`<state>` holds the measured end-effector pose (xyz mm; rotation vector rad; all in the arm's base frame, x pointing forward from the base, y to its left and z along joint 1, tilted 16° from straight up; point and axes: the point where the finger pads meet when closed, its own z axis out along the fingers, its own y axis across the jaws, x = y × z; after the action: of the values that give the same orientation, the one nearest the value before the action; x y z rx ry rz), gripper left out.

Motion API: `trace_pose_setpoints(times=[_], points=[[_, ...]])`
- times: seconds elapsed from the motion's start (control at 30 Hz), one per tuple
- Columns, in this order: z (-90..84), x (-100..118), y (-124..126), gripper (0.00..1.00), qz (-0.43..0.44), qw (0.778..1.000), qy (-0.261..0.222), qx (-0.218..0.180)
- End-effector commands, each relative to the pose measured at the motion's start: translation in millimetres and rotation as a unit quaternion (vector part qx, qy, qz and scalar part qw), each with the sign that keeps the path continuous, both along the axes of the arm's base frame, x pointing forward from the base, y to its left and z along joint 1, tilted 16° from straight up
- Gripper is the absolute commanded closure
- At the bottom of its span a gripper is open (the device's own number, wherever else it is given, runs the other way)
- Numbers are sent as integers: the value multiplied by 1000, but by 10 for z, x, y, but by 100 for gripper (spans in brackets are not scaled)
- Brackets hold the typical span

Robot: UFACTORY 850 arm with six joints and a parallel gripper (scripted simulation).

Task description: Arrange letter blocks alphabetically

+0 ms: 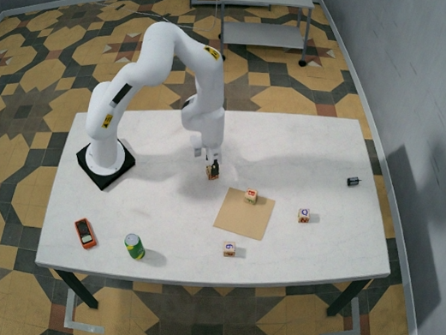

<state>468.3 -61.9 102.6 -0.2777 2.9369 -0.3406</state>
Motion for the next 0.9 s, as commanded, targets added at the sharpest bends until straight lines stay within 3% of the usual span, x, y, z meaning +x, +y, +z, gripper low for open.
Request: trace_pose_setpoints(times=[0.0, 0.37, 0.87], points=[[5, 6, 1, 13, 0, 1000, -1, 0], [-36, 14, -8, 13, 0, 1000, -1, 0], [-375, 82, -82, 13, 0, 1000, -1, 0]])
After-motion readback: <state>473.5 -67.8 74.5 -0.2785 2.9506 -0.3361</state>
